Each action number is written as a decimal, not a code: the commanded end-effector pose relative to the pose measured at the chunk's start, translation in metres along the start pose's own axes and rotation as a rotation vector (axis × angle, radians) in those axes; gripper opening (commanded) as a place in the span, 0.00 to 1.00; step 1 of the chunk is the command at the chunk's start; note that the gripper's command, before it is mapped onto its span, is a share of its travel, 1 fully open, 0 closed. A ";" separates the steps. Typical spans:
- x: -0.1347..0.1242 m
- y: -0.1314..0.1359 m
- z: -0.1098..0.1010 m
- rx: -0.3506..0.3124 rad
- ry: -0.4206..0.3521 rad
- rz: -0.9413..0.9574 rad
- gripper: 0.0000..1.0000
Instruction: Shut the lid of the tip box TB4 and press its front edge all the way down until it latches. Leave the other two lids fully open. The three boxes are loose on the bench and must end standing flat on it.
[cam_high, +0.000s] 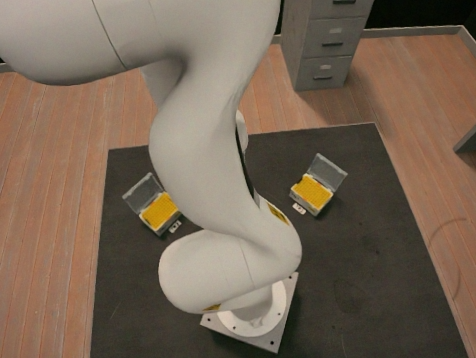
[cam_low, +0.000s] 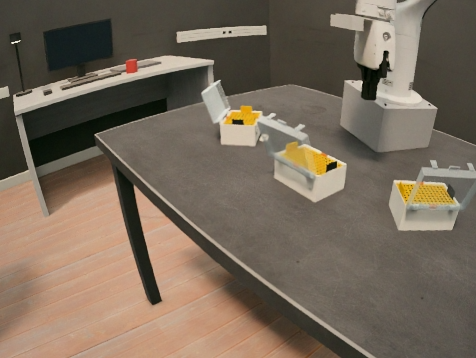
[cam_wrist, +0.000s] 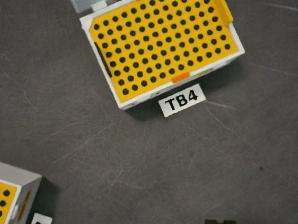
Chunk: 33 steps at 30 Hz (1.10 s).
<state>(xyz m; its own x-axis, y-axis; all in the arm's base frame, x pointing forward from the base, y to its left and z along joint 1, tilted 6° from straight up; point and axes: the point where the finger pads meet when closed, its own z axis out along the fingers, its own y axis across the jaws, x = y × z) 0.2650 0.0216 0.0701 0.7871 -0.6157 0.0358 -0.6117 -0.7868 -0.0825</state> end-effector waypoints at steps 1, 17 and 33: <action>0.010 -0.003 -0.001 0.024 -0.040 -0.065 0.00; 0.077 -0.023 -0.002 0.031 -0.035 -0.434 0.00; 0.144 -0.044 -0.004 0.031 -0.035 -0.434 0.00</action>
<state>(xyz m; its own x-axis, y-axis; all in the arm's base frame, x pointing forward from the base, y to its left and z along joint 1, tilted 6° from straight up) 0.3878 -0.0268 0.0814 0.9621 -0.2298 0.1469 -0.2243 -0.9731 -0.0526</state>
